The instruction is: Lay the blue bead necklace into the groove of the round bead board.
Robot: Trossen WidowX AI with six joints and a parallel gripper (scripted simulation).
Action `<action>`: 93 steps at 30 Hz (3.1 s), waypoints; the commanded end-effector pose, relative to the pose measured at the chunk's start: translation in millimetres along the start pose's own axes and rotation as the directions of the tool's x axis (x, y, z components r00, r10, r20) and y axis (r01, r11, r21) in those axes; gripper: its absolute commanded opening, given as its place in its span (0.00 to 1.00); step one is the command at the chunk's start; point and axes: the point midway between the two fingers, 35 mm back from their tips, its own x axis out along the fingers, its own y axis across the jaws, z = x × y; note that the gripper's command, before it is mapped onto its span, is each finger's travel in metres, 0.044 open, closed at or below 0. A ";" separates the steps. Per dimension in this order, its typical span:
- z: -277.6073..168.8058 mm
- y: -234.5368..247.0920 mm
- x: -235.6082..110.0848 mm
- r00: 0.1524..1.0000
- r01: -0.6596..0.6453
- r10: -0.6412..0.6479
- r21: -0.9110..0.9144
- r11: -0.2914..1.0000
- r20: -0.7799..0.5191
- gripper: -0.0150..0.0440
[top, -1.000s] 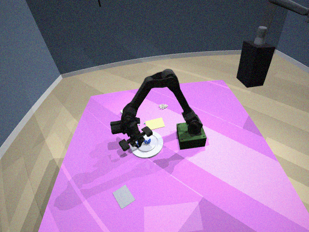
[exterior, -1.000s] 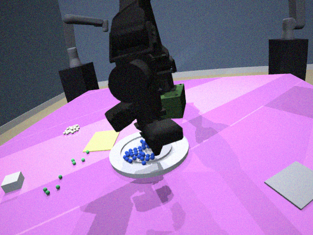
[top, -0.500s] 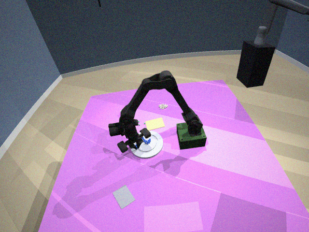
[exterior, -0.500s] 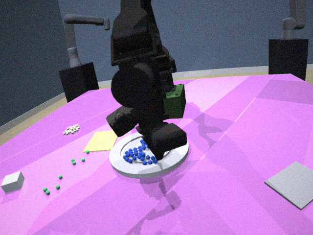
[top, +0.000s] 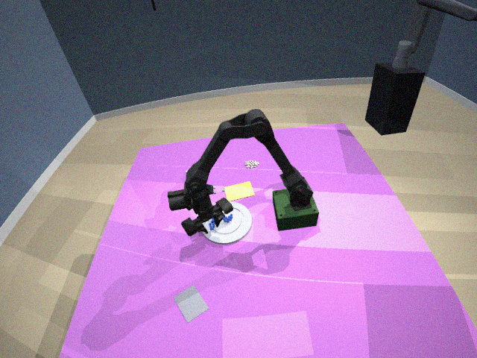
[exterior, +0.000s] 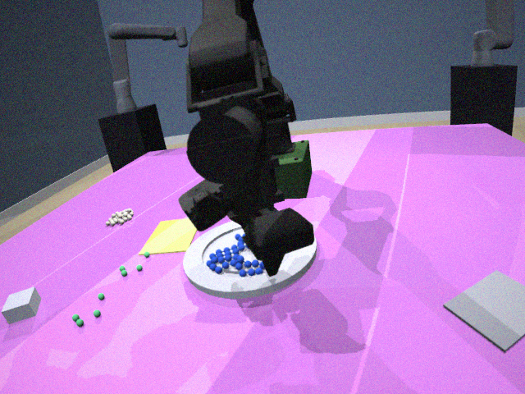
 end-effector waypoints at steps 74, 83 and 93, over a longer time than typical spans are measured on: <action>11.7 -96.8 -36.6 1.000 -0.009 -0.014 -0.819 -0.573 -0.001 0.46; 11.7 -96.8 -29.3 1.000 -0.009 -0.014 -0.819 -0.573 -0.001 0.46; 13.7 -94.5 -25.7 1.000 0.004 -0.006 -0.823 -0.568 0.009 0.46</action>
